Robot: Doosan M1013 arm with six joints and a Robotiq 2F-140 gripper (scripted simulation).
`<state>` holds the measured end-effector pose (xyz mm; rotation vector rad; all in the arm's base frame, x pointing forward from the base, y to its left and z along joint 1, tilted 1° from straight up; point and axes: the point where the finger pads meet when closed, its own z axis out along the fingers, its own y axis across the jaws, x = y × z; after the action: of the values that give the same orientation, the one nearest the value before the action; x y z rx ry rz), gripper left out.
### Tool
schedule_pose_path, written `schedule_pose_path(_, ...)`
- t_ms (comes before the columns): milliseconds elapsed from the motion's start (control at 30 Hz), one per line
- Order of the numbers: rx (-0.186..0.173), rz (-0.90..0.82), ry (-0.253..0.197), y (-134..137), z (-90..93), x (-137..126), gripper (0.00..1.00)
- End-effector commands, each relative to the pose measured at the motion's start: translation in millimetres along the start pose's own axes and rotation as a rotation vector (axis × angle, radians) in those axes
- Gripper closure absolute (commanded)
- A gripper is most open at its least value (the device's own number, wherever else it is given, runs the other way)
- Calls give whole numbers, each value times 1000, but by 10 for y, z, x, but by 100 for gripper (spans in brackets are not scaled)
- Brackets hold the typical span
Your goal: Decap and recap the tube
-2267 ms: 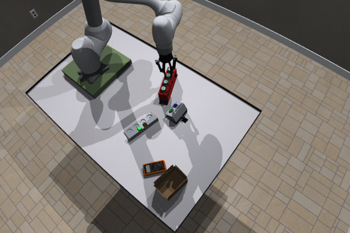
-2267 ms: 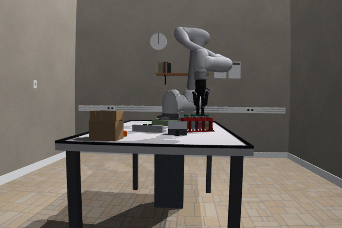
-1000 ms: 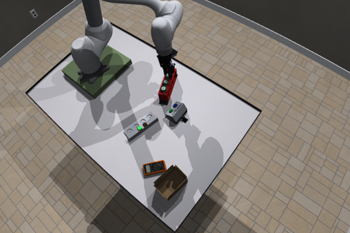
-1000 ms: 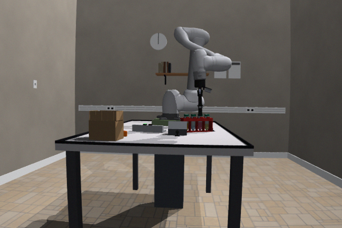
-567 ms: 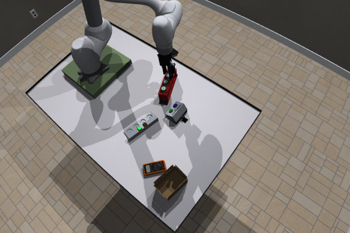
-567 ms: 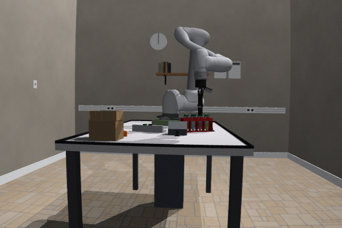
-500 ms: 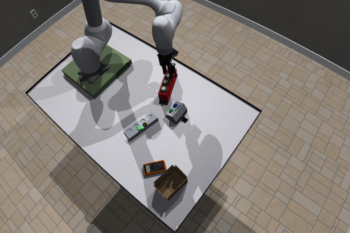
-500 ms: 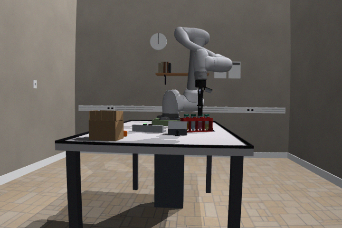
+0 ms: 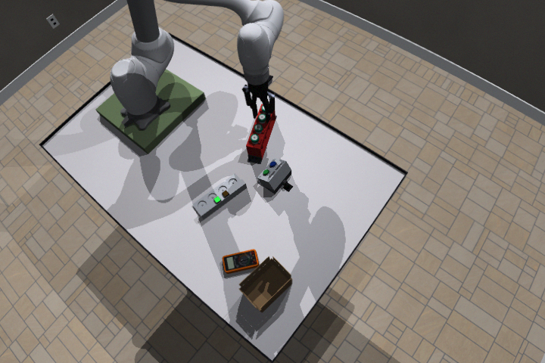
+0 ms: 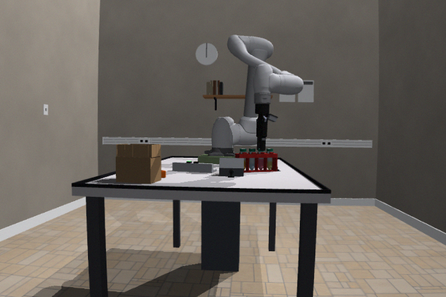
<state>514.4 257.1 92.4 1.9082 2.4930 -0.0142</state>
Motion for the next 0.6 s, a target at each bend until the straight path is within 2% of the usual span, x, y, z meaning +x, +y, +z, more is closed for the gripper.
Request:
schedule_pose_path(0, 0, -230, 17, 3, -6, 0, 59)
schedule_pose_path(67, 0, -230, 17, 3, -6, 0, 59)
schedule_pose_path(333, -3, -547, 17, 3, -6, 0, 59)
schedule_pose_path(533, -3, -547, 17, 3, -6, 0, 59)
schedule_pose_path(567, -3, -547, 17, 3, -6, 0, 70)
